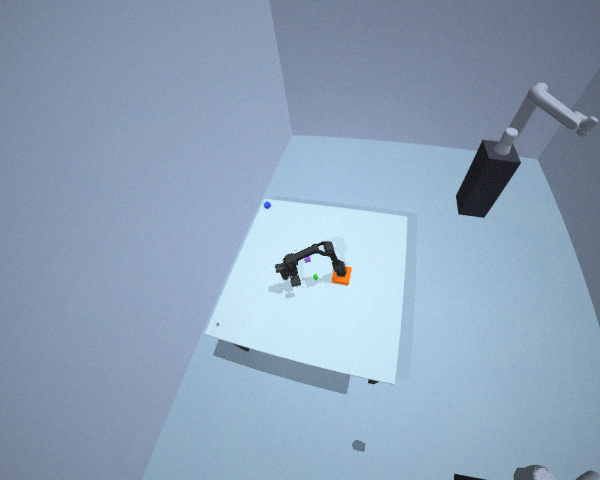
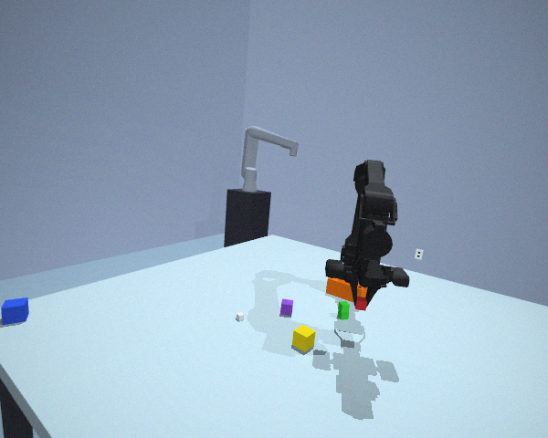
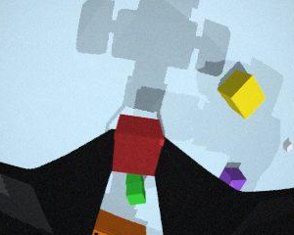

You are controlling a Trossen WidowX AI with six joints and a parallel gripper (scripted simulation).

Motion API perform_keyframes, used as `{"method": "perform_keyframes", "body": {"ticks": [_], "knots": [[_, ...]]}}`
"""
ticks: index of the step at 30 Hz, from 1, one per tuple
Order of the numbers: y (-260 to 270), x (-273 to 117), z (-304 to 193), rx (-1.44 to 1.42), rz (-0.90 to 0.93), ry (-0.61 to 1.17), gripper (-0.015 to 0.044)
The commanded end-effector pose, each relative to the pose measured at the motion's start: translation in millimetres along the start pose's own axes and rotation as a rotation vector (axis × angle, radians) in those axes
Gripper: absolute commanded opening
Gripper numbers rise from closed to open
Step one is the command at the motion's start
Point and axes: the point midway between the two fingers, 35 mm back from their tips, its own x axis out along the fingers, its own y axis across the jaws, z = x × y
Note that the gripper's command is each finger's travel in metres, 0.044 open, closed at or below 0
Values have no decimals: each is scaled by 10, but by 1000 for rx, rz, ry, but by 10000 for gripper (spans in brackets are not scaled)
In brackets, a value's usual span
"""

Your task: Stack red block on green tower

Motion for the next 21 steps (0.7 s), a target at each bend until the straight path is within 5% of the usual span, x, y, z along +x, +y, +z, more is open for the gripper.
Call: {"method": "perform_keyframes", "body": {"ticks": [1,21], "knots": [[-7,-128,6,-3,-5,-8,0],[-135,-203,-571,-3,-6,-3,0]]}}
